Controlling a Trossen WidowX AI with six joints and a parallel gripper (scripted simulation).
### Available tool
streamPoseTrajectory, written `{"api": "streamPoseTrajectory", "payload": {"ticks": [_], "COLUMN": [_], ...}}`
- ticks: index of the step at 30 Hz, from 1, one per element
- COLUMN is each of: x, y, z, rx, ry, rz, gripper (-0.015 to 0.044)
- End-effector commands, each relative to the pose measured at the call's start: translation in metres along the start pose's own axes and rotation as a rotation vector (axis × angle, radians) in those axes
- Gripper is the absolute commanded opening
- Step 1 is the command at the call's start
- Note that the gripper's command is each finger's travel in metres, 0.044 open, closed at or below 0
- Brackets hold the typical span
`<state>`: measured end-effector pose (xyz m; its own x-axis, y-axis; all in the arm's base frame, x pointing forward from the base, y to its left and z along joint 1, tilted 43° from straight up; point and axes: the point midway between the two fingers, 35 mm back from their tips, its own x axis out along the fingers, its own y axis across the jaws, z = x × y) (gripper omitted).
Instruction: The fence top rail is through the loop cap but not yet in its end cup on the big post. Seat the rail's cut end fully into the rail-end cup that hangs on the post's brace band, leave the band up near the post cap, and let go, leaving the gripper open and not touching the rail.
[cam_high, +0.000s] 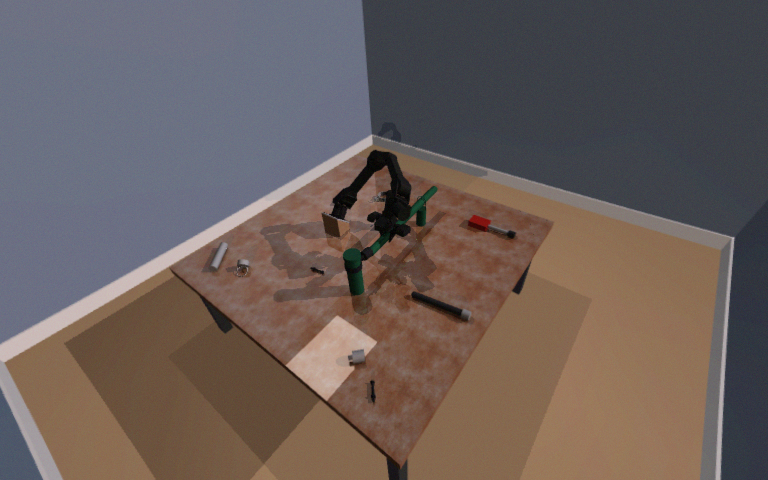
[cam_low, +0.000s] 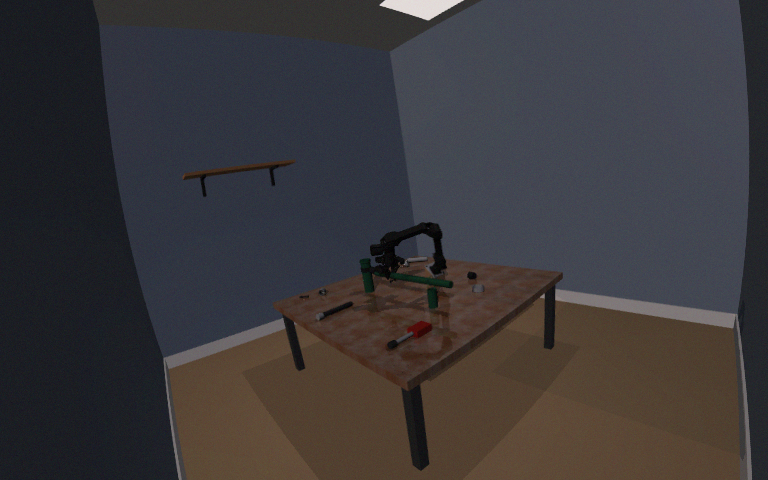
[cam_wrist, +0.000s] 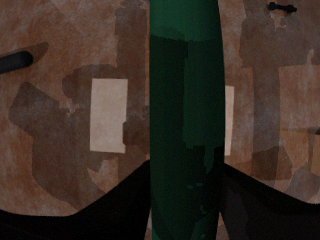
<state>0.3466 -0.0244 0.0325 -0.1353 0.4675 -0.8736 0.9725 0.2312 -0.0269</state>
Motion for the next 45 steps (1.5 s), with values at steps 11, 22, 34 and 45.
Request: {"api": "streamPoseTrajectory", "payload": {"ticks": [11, 22, 34, 45], "x": [-0.008, -0.013, -0.014, -0.008], "y": [-0.001, 0.000, 0.000, -0.002], "z": [-0.006, -0.011, -0.011, 0.005], "rx": [0.001, 0.001, 0.001, 0.001], "ry": [0.000, 0.000, 0.000, -0.001], "rz": [0.001, 0.001, -0.001, -0.010], "gripper": [0.0000, 0.0000, 0.0000, 0.0000]}}
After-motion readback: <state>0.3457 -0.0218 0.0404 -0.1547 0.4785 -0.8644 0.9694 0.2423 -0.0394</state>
